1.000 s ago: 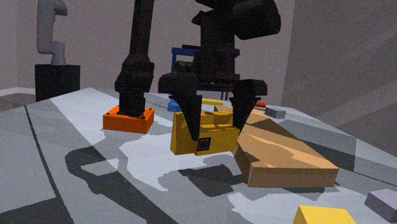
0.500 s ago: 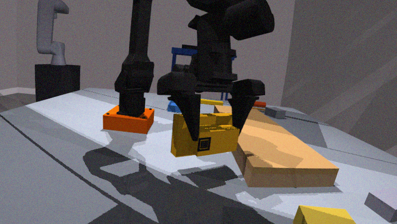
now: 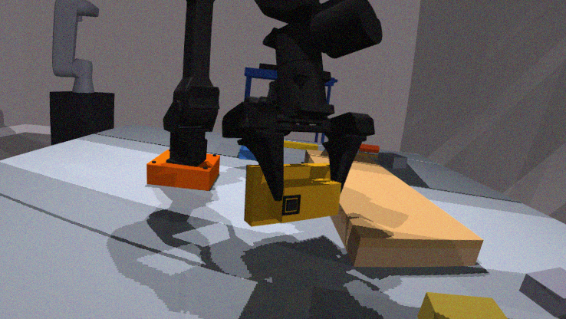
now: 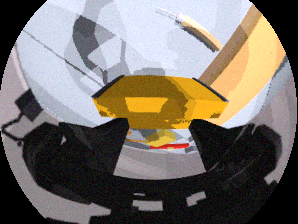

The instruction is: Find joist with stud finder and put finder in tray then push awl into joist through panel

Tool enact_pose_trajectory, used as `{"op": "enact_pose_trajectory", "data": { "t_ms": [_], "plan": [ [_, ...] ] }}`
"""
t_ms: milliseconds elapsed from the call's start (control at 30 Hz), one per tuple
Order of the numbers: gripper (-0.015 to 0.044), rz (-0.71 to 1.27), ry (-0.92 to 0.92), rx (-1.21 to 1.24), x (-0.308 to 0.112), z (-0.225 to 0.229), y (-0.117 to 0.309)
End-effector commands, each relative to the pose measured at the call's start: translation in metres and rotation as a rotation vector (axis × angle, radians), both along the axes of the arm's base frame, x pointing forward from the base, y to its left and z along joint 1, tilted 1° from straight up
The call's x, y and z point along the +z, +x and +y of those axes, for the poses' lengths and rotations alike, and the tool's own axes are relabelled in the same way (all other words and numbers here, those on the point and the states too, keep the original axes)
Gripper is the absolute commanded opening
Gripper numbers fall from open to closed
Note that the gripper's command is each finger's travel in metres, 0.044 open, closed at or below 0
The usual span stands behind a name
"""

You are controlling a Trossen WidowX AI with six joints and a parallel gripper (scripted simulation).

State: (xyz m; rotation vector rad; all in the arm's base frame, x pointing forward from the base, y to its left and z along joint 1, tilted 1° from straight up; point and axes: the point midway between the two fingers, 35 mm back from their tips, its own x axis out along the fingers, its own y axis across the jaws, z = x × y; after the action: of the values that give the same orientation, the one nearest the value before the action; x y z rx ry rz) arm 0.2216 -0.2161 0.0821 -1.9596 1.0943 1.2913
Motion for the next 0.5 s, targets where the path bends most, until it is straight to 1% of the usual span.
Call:
{"op": "enact_pose_trajectory", "data": {
  "t_ms": [0,467],
  "plan": [
    [0.0,-0.018,-0.027,-0.008,0.0022,-0.0006,-0.0002],
    [0.0,-0.046,-0.075,-0.007,0.0011,0.0003,-0.0006]
  ]
}}
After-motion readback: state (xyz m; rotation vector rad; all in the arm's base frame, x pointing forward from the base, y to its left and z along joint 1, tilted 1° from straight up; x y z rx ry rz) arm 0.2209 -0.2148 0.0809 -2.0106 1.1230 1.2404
